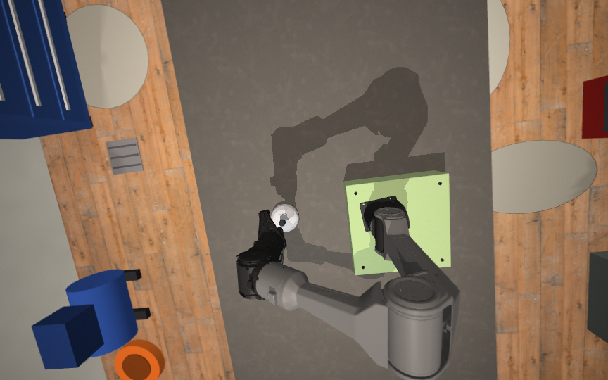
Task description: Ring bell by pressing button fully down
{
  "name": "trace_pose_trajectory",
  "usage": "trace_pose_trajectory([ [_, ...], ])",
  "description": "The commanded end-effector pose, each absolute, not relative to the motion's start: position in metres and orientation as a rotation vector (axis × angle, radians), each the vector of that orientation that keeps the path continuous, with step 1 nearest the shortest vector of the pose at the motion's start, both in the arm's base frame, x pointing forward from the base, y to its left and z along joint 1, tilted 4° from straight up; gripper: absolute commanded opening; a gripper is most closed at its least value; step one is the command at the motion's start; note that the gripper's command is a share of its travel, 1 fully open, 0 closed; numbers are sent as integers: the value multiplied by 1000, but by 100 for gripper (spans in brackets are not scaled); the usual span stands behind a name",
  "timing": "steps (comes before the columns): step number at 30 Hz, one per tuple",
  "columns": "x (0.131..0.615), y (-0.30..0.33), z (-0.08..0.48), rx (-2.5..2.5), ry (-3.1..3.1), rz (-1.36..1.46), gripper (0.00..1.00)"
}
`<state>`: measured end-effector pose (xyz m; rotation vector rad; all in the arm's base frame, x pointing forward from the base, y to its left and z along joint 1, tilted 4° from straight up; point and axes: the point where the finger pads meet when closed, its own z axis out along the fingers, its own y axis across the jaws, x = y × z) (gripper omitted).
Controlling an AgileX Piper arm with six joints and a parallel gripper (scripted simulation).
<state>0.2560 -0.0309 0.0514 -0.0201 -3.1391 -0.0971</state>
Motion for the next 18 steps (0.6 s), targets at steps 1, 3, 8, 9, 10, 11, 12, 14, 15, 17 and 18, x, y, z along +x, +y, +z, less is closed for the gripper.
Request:
trace_pose_trajectory([
  [1, 255, -31, 50, -21, -3136, -100, 0],
  [3, 255, -31, 49, -21, -3136, -100, 0],
  [8, 255, -30, 44, -21, -3136, -101, 0],
  [9, 255, -30, 43, -21, -3136, -101, 0],
  [10, 255, -30, 42, -21, -3136, -102, 0],
  [11, 255, -30, 40, -20, -3136, -102, 0],
  [12, 256, -30, 39, -20, -3136, -102, 0],
  [14, 256, -29, 36, -20, -3136, -102, 0],
  [15, 256, -29, 34, -20, -3136, -102, 0],
  [17, 256, -29, 32, -20, -3136, -102, 0],
  [18, 256, -29, 32, -20, -3136, -102, 0],
])
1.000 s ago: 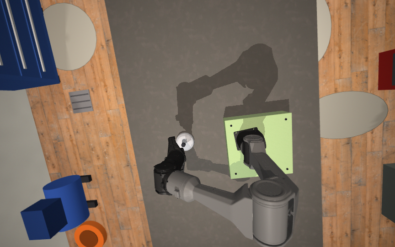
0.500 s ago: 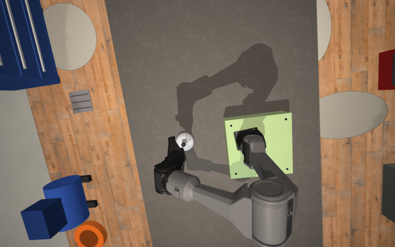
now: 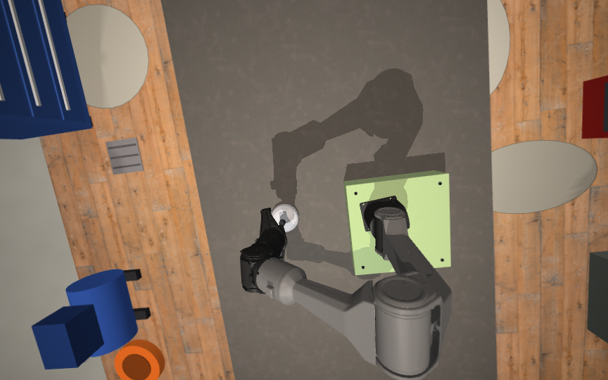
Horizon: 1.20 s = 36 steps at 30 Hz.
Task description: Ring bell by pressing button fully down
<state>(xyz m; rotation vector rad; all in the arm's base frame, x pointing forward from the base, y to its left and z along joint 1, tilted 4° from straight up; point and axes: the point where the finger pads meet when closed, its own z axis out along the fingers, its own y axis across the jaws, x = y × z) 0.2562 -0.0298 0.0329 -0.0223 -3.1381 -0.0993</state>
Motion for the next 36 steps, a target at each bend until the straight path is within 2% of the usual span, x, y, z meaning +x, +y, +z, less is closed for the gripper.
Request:
trace_pose_trajectory([
  [1, 256, -29, 30, -20, -3136, -101, 0],
  [36, 257, -26, -9, -21, -3137, -101, 0],
])
